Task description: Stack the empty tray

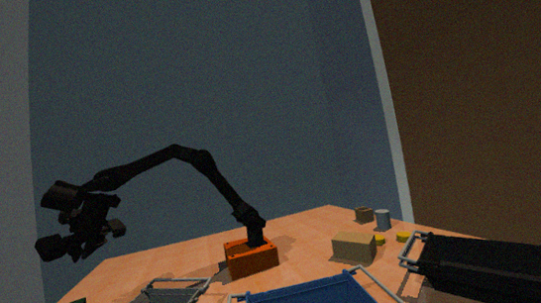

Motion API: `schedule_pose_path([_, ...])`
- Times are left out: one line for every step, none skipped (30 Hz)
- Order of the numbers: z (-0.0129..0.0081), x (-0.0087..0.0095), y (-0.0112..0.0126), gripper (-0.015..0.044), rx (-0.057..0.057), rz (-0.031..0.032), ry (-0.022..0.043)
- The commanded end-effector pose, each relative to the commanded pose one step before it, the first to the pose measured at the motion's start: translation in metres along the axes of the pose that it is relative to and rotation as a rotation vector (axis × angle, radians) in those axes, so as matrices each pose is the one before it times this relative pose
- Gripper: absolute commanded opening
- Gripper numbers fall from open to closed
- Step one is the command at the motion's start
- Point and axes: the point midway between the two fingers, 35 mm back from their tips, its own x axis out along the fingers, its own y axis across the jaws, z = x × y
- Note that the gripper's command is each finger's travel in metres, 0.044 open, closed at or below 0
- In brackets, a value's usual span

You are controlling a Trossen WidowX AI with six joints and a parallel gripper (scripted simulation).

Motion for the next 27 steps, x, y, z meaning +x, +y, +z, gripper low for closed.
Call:
schedule_pose_path([-0.04505, -0.02470, 0.02831, 0.0082, -0.2176, 0.07334, 0.07189])
schedule_pose_path([-0.01286, -0.00615, 0.01135, 0.0082, -0.0683, 0.02279, 0.02026])
schedule_pose_path([-0.01251, -0.00587, 0.01172, 0.0082, -0.0684, 0.02279, 0.01961])
schedule_pose_path([-0.01216, -0.00559, 0.01208, 0.0082, -0.0685, 0.02276, 0.01900])
schedule_pose_path([-0.01179, -0.00531, 0.01242, 0.0082, -0.0686, 0.02271, 0.01841])
schedule_pose_path([-0.01141, -0.00503, 0.01274, 0.0082, -0.0687, 0.02265, 0.01786])
schedule_pose_path([-0.01102, -0.00475, 0.01305, 0.0082, -0.0688, 0.02256, 0.01733])
schedule_pose_path([-0.01062, -0.00447, 0.01333, 0.0082, -0.0688, 0.02247, 0.01684])
schedule_pose_path([-0.01072, -0.00446, 0.01432, 0.0082, -0.0721, 0.02363, 0.01708])
schedule_pose_path([-0.01037, -0.00420, 0.01474, 0.0082, -0.0728, 0.02375, 0.01679])
schedule_pose_path([-0.00989, -0.00388, 0.01500, 0.0082, -0.0728, 0.02361, 0.01635])
schedule_pose_path([-0.00941, -0.00357, 0.01524, 0.0082, -0.0728, 0.02346, 0.01595])
schedule_pose_path([-0.00892, -0.00326, 0.01545, 0.0082, -0.0728, 0.02332, 0.01558])
schedule_pose_path([-0.00843, -0.00294, 0.01565, 0.0082, -0.0727, 0.02317, 0.01525])
schedule_pose_path([-0.00793, -0.00263, 0.01581, 0.0082, -0.0726, 0.02304, 0.01495])
schedule_pose_path([-0.00743, -0.00233, 0.01596, 0.0082, -0.0725, 0.02291, 0.01468])
schedule_pose_path([-0.00692, -0.00202, 0.01608, 0.0082, -0.0724, 0.02279, 0.01444])
schedule_pose_path([-0.00642, -0.00172, 0.01619, 0.0082, -0.0722, 0.02269, 0.01422])
schedule_pose_path([-0.00633, -0.00137, 0.01698, 0.0082, -0.0724, 0.02199, 0.01432])
schedule_pose_path([-0.00586, -0.00106, 0.01706, 0.0082, -0.0724, 0.02191, 0.01428])
schedule_pose_path([-0.00536, -0.00075, 0.01708, 0.0082, -0.0722, 0.02178, 0.01421])
schedule_pose_path([-0.00487, -0.00044, 0.01707, 0.0082, -0.0719, 0.02168, 0.01417])
schedule_pose_path([-0.00412, -0.00025, 0.01649, 0.0082, -0.0716, 0.02221, 0.01373])
schedule_pose_path([-0.00319, -0.00016, 0.01544, 0.0082, -0.0706, 0.02306, 0.01277])
schedule_pose_path([-0.00190, -0.00003, 0.01182, 0.0082, -0.0561, 0.01905, 0.00958])
schedule_pose_path([-0.00091, 0.00009, 0.00710, 0.0082, -0.0336, 0.01147, 0.00567])
schedule_pose_path([-0.00025, 0.00005, 0.00237, 0.0082, -0.0112, 0.00383, 0.00187])
